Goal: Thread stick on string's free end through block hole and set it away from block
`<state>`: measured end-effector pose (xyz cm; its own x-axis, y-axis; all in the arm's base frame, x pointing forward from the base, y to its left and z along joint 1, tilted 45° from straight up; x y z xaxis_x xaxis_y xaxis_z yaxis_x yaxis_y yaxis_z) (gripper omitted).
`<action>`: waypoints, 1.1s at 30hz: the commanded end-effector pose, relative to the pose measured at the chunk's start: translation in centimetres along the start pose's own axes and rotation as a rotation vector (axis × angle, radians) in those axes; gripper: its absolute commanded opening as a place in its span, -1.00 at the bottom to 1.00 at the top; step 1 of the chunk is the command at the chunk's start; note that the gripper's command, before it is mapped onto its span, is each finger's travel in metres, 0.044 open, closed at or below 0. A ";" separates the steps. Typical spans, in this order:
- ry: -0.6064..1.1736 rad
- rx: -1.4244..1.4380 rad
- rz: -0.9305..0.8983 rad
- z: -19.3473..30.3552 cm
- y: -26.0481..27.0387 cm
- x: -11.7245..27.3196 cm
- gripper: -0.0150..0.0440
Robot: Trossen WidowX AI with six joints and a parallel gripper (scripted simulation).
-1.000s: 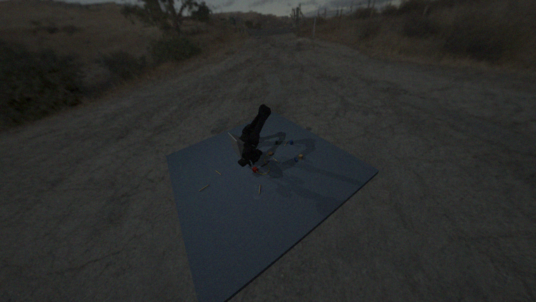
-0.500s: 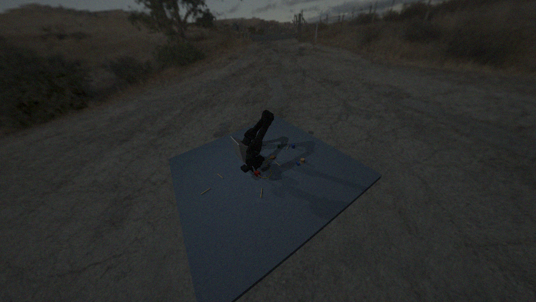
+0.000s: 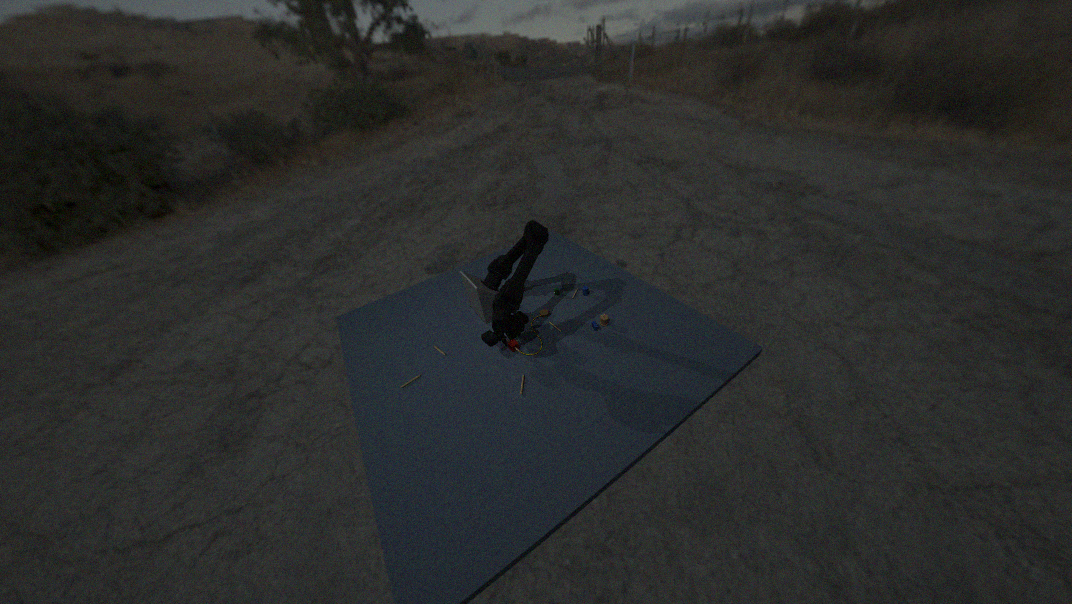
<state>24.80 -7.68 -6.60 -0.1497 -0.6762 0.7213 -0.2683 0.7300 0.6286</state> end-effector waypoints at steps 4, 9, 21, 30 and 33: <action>0.000 0.000 -0.001 0.0 0.0 0.0 -0.35; 0.000 0.000 -0.001 0.0 0.0 0.0 -0.49; -0.030 -0.017 0.014 0.1 0.2 0.0 -0.49; -0.028 -0.016 0.018 0.0 0.2 0.0 -0.49; -0.028 -0.016 0.018 0.2 0.2 0.0 -0.49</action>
<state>24.71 -7.61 -6.52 -0.1807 -0.6648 0.7248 -0.2522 0.7436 0.6192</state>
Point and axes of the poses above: the point midway between the two fingers, 35 mm back from their tips, its own x axis back along the fingers, its own y axis across the jaws, z = x × y, the point moved 4 cm from there along x, back along the fingers, and after that the axes turned 15 degrees about x, right-handed, at the moved point
